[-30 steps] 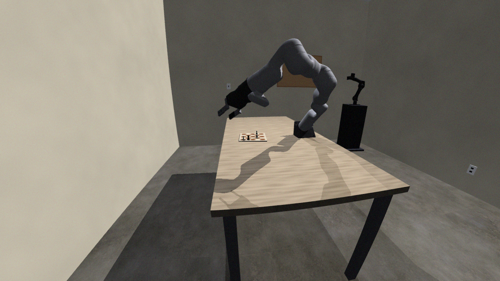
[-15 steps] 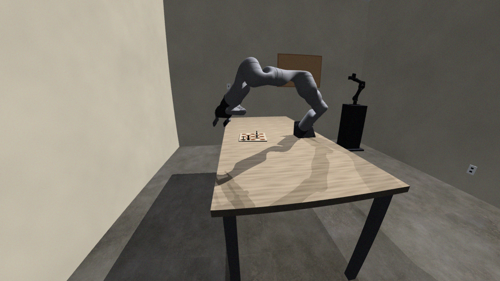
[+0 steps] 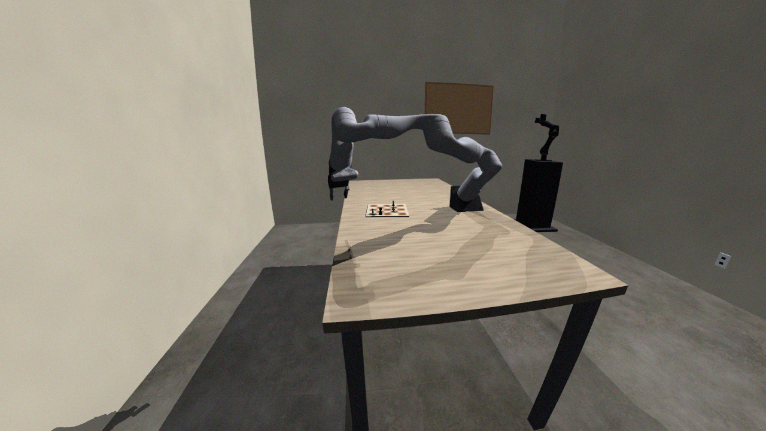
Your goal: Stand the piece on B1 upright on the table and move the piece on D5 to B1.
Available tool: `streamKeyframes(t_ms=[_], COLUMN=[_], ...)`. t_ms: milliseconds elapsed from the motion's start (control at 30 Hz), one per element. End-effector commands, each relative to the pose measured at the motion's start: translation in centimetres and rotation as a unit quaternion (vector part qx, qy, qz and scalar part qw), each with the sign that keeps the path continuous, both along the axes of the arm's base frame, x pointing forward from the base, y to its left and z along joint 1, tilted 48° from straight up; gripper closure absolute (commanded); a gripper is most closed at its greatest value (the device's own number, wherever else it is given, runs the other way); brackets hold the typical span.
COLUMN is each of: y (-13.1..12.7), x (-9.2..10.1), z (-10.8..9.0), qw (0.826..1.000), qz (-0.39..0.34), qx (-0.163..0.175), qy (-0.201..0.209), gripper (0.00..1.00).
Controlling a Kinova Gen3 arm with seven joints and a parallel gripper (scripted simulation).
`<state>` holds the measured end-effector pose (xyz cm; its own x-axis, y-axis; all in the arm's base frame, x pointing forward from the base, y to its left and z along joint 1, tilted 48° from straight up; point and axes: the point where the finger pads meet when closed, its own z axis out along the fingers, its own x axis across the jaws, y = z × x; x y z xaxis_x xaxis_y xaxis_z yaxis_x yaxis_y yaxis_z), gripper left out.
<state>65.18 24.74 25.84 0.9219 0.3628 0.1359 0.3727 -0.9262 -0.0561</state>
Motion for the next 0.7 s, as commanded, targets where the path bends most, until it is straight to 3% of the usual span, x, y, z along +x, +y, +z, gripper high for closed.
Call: streamKeyframes(t_ms=[0,433,467,667], y=[-2.8,-2.8,-4.2,-4.2], x=[0.9,0.9,0.7,0.7], z=[-3.4,-3.4,-6.0,-6.0], qw=[0.999,0.999,0.999,0.999], qz=[-0.017,-0.017,-0.014,-0.014], qx=[-0.007,-0.007,0.002,0.002], qy=[0.026,0.026,0.053,0.053], gripper=[0.00,0.00,0.00,0.00])
